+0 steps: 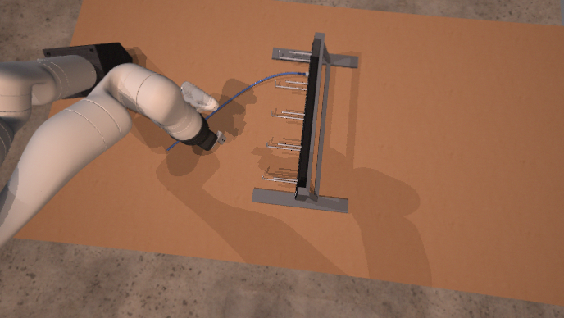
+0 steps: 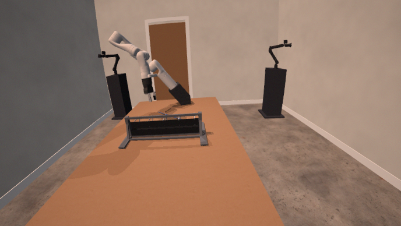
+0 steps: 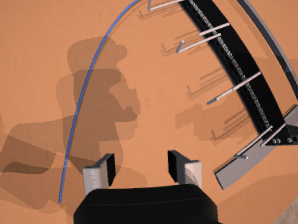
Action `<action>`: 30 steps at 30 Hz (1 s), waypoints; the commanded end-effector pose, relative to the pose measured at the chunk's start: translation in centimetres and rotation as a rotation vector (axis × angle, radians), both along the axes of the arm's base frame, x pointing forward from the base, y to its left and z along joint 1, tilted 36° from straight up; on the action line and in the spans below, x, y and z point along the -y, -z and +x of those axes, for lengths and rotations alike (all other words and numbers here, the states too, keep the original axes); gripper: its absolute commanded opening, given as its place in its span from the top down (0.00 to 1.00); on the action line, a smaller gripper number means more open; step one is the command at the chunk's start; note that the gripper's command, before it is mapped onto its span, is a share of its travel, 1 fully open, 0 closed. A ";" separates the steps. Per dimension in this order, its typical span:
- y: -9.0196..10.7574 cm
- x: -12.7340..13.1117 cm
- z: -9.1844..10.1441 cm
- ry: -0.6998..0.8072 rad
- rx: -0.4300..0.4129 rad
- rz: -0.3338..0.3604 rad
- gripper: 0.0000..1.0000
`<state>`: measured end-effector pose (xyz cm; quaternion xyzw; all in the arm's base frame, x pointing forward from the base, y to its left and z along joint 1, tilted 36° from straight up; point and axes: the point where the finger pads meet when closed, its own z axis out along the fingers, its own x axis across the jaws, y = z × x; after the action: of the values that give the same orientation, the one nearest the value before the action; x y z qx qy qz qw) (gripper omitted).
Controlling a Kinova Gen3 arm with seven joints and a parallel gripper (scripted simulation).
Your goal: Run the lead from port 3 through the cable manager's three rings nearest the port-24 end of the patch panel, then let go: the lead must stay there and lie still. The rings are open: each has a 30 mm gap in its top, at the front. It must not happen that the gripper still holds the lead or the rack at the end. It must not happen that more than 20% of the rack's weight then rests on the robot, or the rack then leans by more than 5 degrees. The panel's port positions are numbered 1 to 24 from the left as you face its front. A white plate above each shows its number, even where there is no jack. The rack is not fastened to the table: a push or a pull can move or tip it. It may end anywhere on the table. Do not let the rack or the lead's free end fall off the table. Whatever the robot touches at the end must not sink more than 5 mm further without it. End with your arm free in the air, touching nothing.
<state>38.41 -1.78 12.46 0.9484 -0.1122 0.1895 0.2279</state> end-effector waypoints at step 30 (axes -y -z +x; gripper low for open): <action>7.6 -5.4 -7.3 -0.150 -0.169 -0.130 1.00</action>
<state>31.13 3.53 4.82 0.9499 -0.0094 0.1318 0.2832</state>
